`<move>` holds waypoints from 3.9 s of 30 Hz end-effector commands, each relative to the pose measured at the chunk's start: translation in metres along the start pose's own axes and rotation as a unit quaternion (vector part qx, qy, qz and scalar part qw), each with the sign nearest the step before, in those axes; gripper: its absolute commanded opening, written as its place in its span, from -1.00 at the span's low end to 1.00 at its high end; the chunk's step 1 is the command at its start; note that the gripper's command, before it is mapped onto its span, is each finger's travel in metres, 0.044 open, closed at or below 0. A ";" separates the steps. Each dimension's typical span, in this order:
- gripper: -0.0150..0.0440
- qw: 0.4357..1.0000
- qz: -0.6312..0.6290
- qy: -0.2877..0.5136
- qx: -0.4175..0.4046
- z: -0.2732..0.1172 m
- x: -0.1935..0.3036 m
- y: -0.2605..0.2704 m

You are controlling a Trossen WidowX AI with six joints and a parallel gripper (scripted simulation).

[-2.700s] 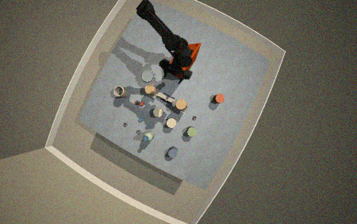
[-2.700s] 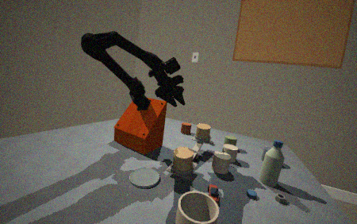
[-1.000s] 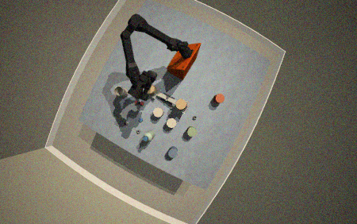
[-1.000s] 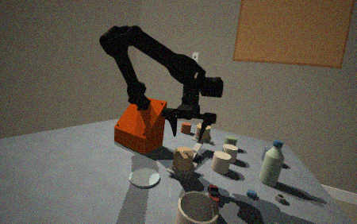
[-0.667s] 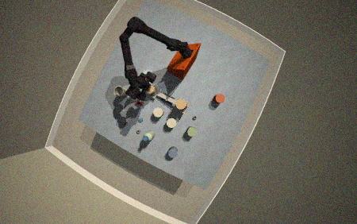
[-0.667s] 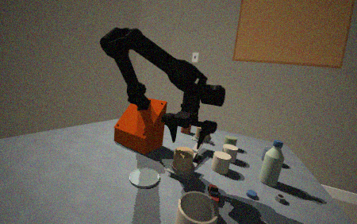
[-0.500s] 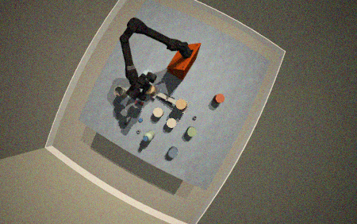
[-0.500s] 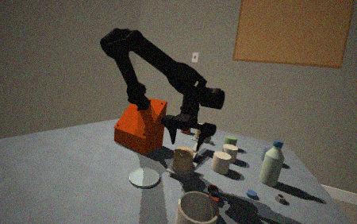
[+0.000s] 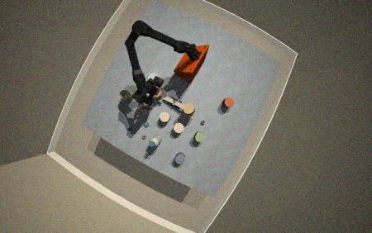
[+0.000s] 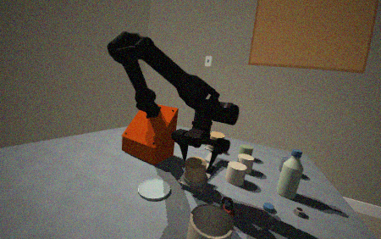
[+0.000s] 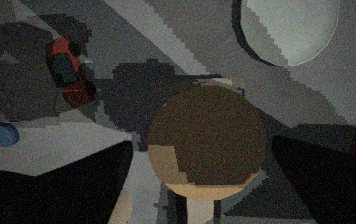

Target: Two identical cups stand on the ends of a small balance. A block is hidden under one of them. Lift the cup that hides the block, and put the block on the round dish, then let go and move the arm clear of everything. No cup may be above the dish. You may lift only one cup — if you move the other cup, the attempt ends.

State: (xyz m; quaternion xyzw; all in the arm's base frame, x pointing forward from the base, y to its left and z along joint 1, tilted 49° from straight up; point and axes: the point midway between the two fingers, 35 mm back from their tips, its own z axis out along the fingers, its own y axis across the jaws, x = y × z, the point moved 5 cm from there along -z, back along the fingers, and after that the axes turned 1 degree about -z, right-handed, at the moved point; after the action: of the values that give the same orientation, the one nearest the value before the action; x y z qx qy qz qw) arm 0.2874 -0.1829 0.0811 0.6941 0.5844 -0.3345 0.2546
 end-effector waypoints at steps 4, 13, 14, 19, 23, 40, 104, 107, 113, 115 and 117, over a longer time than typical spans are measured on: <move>1.00 1.000 -0.005 0.003 0.002 0.012 0.003 0.000; 1.00 1.000 -0.005 0.003 0.002 0.027 0.003 -0.001; 1.00 1.000 -0.005 0.002 0.002 0.028 0.003 -0.001; 1.00 1.000 -0.005 0.002 0.002 0.036 0.003 -0.002; 0.91 1.000 -0.005 0.001 0.002 0.038 0.003 -0.002; -0.07 1.000 -0.005 0.002 0.002 0.034 0.003 -0.001; -0.49 1.000 -0.005 0.010 0.002 -0.044 0.006 0.006; -0.49 1.000 -0.005 0.010 0.002 -0.048 0.006 0.006; -0.49 1.000 -0.005 0.009 0.002 -0.056 0.005 0.005; -0.49 1.000 -0.005 0.009 0.002 -0.059 0.005 0.005; -0.49 1.000 -0.005 0.009 0.002 -0.061 0.005 0.004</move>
State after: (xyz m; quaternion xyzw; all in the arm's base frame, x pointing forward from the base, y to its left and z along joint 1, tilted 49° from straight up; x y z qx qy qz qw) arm 0.2998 -0.1393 0.1095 0.6934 0.5905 -0.3368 0.2388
